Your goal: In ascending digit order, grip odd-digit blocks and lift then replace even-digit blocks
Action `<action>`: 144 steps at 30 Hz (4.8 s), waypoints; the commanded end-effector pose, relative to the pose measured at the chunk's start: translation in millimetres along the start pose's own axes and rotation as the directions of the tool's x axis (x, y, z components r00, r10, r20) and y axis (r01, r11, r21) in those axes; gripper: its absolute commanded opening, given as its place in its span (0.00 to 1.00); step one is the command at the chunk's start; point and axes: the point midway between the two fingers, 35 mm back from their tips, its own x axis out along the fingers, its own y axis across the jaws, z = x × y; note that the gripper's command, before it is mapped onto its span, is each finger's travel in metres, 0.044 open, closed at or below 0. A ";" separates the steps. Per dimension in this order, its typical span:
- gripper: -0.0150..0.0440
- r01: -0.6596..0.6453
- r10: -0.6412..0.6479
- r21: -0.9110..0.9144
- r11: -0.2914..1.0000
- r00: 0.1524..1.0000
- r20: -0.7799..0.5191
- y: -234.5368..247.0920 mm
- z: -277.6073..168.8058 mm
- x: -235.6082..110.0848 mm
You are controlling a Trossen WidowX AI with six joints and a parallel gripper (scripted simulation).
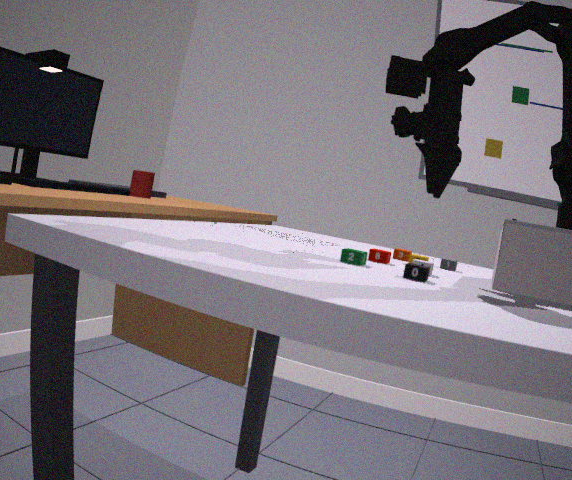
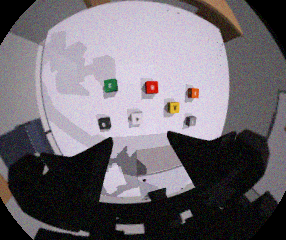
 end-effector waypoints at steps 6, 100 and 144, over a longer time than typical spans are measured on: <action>0.93 -0.006 0.006 0.001 1.000 1.000 0.002 84.6 -5.0 -0.5; 0.93 0.023 -0.023 0.000 1.000 1.000 0.009 -203.3 63.3 -4.6; 0.93 -0.007 0.007 0.001 1.000 1.000 0.002 88.5 3.9 -0.8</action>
